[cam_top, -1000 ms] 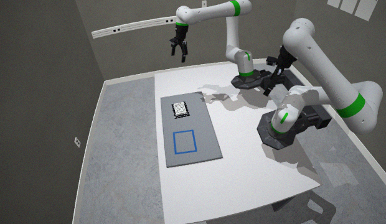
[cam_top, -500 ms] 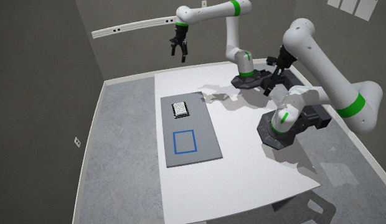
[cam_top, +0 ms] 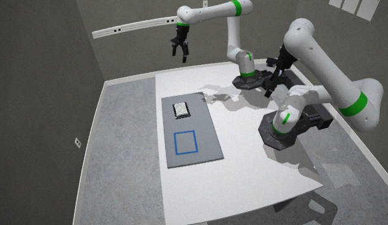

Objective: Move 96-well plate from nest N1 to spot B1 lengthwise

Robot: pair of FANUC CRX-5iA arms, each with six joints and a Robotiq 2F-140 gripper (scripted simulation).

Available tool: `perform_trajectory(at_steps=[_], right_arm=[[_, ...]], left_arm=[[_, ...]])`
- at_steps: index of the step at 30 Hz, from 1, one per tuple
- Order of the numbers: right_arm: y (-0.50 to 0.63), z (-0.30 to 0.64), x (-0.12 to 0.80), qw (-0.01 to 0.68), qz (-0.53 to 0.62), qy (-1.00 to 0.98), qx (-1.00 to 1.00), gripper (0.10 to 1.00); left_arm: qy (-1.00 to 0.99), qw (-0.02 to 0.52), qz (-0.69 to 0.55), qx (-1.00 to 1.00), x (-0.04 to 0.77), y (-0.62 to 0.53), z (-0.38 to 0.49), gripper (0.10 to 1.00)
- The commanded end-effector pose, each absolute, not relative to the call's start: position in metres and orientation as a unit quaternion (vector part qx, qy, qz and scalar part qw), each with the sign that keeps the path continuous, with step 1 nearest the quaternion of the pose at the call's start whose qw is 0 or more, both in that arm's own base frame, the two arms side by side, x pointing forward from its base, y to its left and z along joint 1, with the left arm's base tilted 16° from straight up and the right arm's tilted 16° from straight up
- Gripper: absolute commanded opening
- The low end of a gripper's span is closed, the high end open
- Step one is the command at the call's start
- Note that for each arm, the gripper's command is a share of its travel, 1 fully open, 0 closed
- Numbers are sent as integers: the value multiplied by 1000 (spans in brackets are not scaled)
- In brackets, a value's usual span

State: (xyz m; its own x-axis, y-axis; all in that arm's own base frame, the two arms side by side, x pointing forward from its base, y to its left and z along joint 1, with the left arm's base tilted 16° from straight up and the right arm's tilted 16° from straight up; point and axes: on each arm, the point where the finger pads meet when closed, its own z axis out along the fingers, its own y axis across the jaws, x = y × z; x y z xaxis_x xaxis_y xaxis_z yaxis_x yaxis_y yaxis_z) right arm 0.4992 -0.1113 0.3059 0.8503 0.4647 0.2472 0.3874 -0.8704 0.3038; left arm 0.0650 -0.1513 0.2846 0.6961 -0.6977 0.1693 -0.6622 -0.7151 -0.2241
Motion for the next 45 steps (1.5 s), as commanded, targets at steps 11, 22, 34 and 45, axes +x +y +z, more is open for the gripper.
perform_trajectory(at_steps=[11,22,34,45], right_arm=[[-111,307,499,123,159,223,954,1000],[-111,307,499,123,159,223,954,1000],[-111,307,499,123,159,223,954,1000],[-111,307,499,123,159,223,954,1000]], left_arm=[[301,81,-116,-943,87,-140,285,1000],[223,90,-109,-964,108,-124,285,1000],[127,101,-100,-982,131,-101,285,1000],[32,110,-89,-989,148,-74,285,1000]])
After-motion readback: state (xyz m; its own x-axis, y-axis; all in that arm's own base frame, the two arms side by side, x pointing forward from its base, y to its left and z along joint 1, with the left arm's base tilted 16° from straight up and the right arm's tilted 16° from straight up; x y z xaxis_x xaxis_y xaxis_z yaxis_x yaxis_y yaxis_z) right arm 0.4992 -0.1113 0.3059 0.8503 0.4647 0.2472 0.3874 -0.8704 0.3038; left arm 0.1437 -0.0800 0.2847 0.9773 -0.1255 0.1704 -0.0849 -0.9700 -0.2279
